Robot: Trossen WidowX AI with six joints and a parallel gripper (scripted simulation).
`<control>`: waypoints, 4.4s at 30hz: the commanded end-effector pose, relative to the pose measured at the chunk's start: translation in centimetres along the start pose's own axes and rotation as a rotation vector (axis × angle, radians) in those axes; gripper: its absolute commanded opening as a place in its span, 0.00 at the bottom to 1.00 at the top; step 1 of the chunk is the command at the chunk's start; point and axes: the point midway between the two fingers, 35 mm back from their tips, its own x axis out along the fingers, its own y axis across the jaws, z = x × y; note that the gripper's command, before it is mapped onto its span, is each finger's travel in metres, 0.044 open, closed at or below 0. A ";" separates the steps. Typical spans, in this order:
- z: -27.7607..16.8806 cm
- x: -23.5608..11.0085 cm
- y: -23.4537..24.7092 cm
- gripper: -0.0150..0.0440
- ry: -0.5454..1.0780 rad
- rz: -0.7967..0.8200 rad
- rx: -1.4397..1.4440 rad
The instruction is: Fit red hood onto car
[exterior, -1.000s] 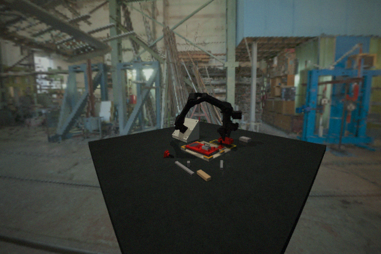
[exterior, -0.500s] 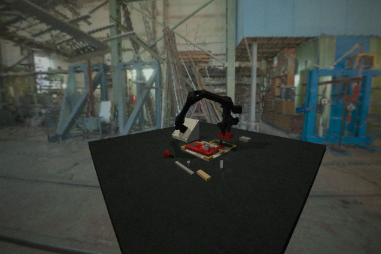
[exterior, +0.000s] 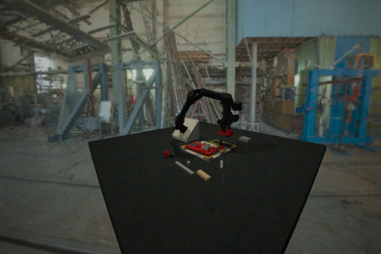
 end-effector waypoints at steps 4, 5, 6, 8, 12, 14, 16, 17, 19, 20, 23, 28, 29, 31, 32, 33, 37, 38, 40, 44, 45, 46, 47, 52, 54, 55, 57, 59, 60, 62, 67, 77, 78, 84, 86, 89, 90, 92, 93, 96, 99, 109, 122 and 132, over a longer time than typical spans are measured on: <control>-0.2 0.0 0.1 0.25 0.001 0.000 -0.104; -0.2 0.0 0.1 0.25 0.001 0.000 -0.124; -0.2 0.0 0.1 0.25 0.001 0.000 -0.144; -0.3 0.0 0.1 0.25 0.001 0.001 -0.184; -0.4 0.0 0.2 0.25 0.001 0.001 -0.265; -0.5 0.0 0.2 0.25 0.001 0.001 -0.305; -0.5 0.0 0.2 0.25 0.002 0.001 -0.345; -0.6 0.0 0.3 0.25 0.002 0.001 -0.365; -0.6 0.0 0.3 0.25 0.002 0.002 -0.405; -0.7 0.0 0.3 0.25 0.002 0.002 -0.425; -0.8 0.0 0.3 0.25 0.002 0.002 -0.486; -0.9 -0.1 0.4 0.25 0.002 0.002 -0.586; -1.0 -0.1 0.4 0.25 0.002 0.003 -0.606; -1.0 -0.1 0.4 0.25 0.002 0.003 -0.646; -1.1 -0.1 0.5 0.25 0.002 0.003 -0.666; -1.1 -0.1 0.5 0.25 0.002 0.003 -0.687; -1.2 -0.1 0.5 0.25 0.003 0.003 -0.767; -1.2 -0.1 0.5 0.25 0.003 0.003 -0.787; -1.3 -0.1 0.6 0.25 0.003 0.004 -0.827; -1.4 -0.1 0.6 0.25 0.003 0.004 -0.908; -1.5 -0.1 0.6 0.25 0.003 0.004 -0.928; -1.5 -0.1 0.6 0.25 0.003 0.004 -0.948; -1.5 -0.1 0.6 0.25 0.003 0.005 -0.968; -1.7 -0.2 0.7 0.25 0.003 0.005 -1.068; -1.8 -0.2 0.7 0.25 0.003 0.005 -1.108; -1.8 -0.2 0.7 0.25 0.003 0.006 -1.128; -1.8 -0.2 0.8 0.25 0.003 0.006 -1.169; -1.9 -0.2 0.8 0.25 0.003 0.006 -1.209; -1.9 -0.2 0.8 0.25 0.003 0.006 -1.229; -2.0 -0.2 0.8 0.25 0.003 0.006 -1.269; -2.2 -0.2 0.9 0.25 0.003 0.007 -1.370; -2.5 -0.2 1.0 0.25 0.003 0.009 -1.557; -2.5 -0.2 1.0 0.25 0.003 0.009 -1.560; -2.3 1.2 1.1 0.25 0.003 0.009 -1.560; -2.3 2.3 1.1 0.25 0.002 0.008 -1.560; -2.2 4.1 1.1 0.25 0.003 0.008 -1.560; -2.2 4.6 1.1 0.25 0.003 0.008 -1.560; -2.3 5.8 1.0 0.25 0.004 0.007 -1.560; -2.3 6.4 1.0 0.25 0.004 0.007 -1.560; -2.5 7.6 0.9 0.25 0.005 0.006 -1.559; -2.5 7.7 0.9 0.25 0.006 0.006 -1.559; -2.4 7.5 0.9 0.70 0.006 0.013 -1.553; -2.2 4.9 1.0 1.00 0.003 0.010 -1.554; -2.4 0.1 1.2 1.00 -0.005 -0.006 -1.563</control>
